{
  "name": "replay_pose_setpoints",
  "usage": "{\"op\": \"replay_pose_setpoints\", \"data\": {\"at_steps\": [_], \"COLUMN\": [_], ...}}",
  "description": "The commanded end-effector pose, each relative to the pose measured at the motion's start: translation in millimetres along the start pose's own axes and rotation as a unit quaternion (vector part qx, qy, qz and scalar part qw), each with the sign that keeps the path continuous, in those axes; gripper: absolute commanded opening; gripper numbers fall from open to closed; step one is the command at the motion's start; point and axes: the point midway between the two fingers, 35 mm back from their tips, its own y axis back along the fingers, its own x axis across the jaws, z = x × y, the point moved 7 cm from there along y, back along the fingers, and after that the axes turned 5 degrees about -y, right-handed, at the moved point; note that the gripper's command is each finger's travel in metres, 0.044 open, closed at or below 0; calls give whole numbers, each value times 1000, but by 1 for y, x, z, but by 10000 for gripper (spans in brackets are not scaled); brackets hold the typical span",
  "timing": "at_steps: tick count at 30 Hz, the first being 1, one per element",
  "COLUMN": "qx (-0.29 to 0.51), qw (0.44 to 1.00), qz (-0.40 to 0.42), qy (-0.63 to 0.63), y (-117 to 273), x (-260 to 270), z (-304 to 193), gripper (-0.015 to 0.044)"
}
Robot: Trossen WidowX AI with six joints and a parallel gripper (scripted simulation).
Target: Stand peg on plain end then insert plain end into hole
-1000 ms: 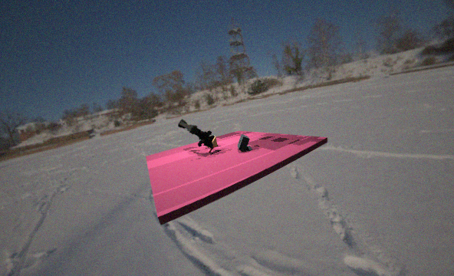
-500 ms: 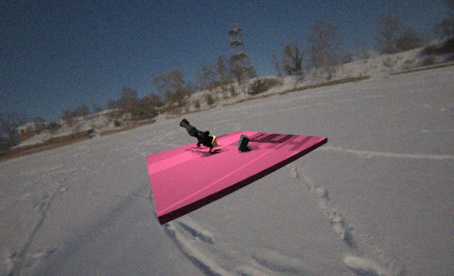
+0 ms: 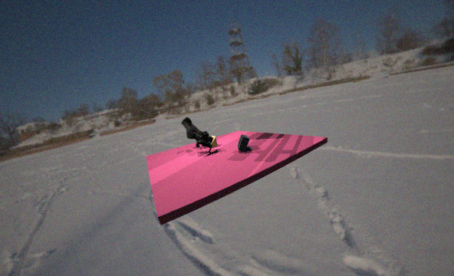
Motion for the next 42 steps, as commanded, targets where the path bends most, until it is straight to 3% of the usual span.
{"op": "replay_pose_setpoints", "data": {"at_steps": [1, 42], "qx": [-15, -190], "qw": [1000, 982], "qz": [5, 21], "qy": [1, 3], "y": [2, 17], "x": [2, -1], "z": [-4, -46], "gripper": [51, 51]}}
